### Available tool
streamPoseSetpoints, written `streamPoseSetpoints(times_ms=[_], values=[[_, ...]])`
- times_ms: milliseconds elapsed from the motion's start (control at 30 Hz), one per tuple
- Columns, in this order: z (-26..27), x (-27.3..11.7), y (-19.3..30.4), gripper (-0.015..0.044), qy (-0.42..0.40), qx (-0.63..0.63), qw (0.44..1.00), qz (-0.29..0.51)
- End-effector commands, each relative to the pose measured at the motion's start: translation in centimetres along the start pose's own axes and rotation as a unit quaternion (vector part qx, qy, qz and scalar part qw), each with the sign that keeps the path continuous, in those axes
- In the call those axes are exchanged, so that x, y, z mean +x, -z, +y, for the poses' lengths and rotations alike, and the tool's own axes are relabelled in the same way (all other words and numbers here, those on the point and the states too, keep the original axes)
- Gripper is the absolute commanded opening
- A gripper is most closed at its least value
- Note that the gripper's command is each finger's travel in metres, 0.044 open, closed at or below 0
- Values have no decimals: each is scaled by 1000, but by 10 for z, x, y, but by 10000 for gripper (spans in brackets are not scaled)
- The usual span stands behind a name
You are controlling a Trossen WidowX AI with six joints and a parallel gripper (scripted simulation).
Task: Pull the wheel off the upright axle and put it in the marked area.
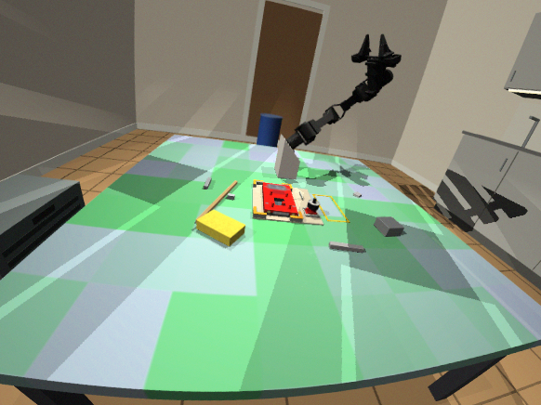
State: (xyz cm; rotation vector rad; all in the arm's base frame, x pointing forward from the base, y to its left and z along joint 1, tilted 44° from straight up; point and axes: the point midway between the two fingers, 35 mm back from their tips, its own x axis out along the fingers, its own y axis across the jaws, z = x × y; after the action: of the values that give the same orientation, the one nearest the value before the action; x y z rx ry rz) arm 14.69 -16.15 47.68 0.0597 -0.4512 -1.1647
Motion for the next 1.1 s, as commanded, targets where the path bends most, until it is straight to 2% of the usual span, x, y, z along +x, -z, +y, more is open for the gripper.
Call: streamPoseSetpoints(times_ms=[0,267,533,800,1067], values=[[30,8,23,300,-50,-6,998,35],[96,15,94,300,-158,-12,976,148],[145,0,175,300,-232,-4,927,294],[176,-36,256,300,-267,14,848,457],[188,-90,329,300,-250,32,738,626]])
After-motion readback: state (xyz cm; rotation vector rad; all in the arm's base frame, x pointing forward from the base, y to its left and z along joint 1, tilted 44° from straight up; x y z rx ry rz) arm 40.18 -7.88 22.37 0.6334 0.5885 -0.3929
